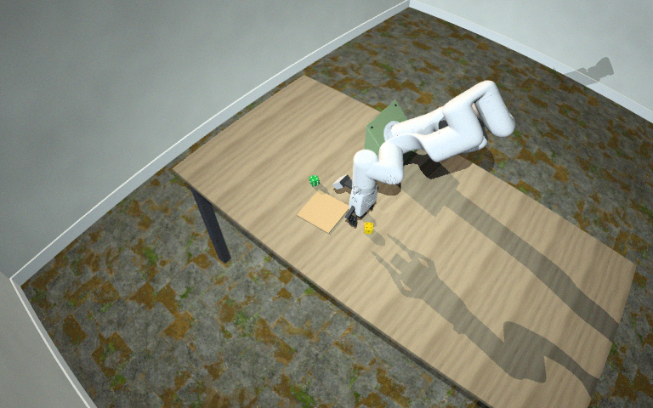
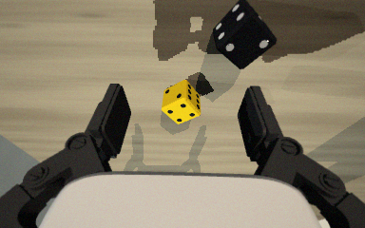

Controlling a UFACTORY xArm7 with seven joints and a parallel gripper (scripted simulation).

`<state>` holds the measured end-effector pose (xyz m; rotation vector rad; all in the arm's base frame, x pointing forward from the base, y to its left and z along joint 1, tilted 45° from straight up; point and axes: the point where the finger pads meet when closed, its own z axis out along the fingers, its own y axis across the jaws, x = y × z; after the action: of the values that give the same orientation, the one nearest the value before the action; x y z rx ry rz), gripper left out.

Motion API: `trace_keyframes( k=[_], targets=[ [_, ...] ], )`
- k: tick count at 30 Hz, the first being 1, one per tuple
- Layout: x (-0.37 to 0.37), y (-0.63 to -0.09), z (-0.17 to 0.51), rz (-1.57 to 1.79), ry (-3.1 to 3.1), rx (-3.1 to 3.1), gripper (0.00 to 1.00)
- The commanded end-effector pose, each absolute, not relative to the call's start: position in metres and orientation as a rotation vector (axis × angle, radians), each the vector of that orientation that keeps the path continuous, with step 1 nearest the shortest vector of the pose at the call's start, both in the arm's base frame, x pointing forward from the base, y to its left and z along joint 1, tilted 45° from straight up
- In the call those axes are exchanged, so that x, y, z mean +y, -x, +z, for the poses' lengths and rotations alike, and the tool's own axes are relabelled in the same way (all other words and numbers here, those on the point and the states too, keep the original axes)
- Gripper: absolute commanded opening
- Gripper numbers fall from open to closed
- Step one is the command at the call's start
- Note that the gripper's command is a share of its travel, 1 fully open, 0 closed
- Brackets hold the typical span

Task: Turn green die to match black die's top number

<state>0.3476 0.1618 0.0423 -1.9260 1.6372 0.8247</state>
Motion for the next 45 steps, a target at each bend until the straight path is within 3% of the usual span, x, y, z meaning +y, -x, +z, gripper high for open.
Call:
trace_keyframes(
  k=[1, 14, 29, 33, 45],
  targets=[
    [0.157, -0.350, 0.046, 0.820, 1.924, 1.639, 1.00],
    [0.099, -0.361, 0.105, 0.820, 1.924, 1.639, 1.00],
    [0.092, -0.362, 0.112, 0.820, 1.923, 1.640, 1.00],
    [0.081, -0.367, 0.102, 0.832, 1.897, 1.673, 1.00],
    [-0.041, -0.367, -0.018, 0.945, 1.640, 2.010, 1.00]
  ],
)
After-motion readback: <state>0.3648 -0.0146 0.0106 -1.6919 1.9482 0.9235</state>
